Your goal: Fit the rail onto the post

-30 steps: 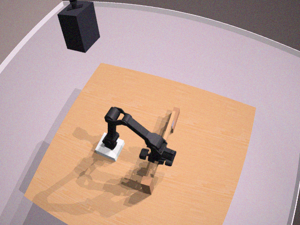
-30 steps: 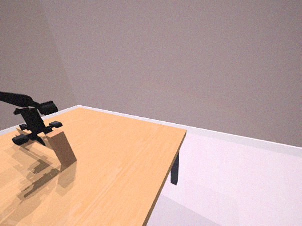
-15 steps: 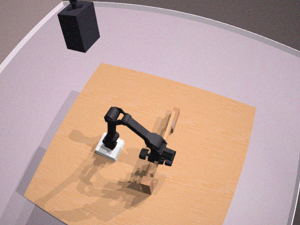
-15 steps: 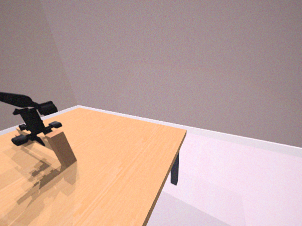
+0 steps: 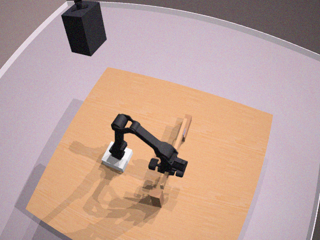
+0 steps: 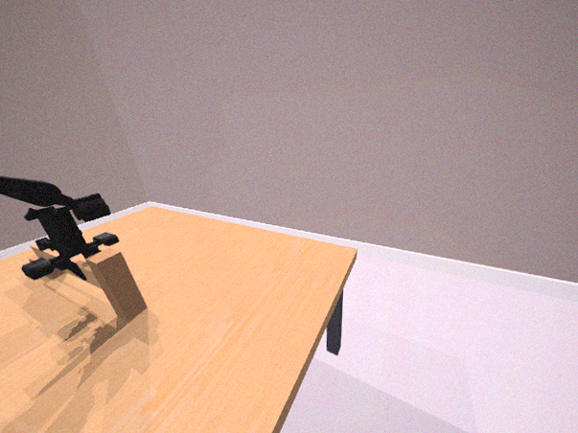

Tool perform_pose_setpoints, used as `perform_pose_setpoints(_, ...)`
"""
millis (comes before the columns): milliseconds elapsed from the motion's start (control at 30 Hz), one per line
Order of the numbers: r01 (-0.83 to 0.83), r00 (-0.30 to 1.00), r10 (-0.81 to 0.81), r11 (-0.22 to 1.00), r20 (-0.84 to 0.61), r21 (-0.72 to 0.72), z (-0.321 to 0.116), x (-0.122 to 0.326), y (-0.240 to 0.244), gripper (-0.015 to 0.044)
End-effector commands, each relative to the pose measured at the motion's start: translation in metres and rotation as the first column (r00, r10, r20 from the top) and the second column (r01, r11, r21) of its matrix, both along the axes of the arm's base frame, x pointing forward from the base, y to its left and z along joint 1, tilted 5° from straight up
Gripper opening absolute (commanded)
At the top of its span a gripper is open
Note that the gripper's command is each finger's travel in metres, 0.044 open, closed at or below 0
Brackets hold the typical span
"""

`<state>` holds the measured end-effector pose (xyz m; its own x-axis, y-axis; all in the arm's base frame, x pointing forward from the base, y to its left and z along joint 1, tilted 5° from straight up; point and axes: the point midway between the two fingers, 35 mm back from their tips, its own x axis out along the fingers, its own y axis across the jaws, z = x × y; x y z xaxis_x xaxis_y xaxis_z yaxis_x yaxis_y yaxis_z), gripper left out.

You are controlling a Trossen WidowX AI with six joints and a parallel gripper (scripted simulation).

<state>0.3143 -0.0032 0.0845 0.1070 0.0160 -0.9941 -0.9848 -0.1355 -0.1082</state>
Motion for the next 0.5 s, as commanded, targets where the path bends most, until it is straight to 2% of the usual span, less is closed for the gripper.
perform_pose_setpoints(0,0.0,1.0,0.0,1.0,0.004,0.002,0.0025,-0.0001,0.0004,0.0)
perform_pose_setpoints(467,0.0,1.0,0.0,1.0,0.004,0.002,0.0015,0.0002,-0.0024,0.0)
